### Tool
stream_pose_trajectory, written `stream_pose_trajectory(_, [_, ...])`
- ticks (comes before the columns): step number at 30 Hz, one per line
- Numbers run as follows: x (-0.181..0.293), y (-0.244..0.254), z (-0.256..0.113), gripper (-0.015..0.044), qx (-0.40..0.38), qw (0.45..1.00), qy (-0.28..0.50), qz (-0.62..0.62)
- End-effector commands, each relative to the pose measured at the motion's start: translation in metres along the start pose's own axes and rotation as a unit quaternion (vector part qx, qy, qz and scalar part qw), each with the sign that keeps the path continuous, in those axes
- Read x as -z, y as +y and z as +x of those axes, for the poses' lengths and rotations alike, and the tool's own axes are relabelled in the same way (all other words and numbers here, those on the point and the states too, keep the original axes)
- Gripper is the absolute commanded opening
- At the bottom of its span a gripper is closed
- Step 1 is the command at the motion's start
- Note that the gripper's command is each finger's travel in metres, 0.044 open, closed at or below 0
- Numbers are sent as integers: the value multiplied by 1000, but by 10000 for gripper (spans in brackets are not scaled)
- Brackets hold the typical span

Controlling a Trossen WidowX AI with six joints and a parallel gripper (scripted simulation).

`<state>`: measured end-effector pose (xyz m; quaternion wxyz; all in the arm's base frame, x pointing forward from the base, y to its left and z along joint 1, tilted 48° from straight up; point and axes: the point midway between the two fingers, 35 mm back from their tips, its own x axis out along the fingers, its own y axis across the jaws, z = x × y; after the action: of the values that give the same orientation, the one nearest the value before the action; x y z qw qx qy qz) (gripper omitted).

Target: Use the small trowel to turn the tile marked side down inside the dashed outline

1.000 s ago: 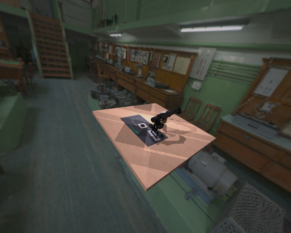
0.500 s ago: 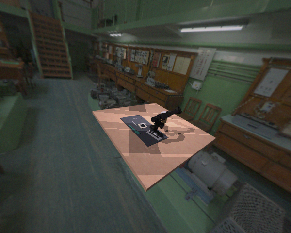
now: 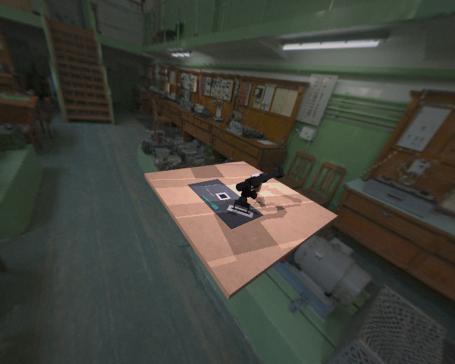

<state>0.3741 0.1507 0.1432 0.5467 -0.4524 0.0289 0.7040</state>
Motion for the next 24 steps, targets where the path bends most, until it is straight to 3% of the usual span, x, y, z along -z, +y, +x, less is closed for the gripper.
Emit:
stream_pose_trajectory(1, [0,0,0,130,0,998,0,-58])
stream_pose_trajectory(10, [0,0,0,130,0,982,0,-190])
stream_pose_trajectory(15, [0,0,0,130,0,980,0,-199])
stream_pose_trajectory(20, [0,0,0,261,0,980,0,-199])
stream_pose_trajectory(24, [0,0,0,270,0,980,0,-199])
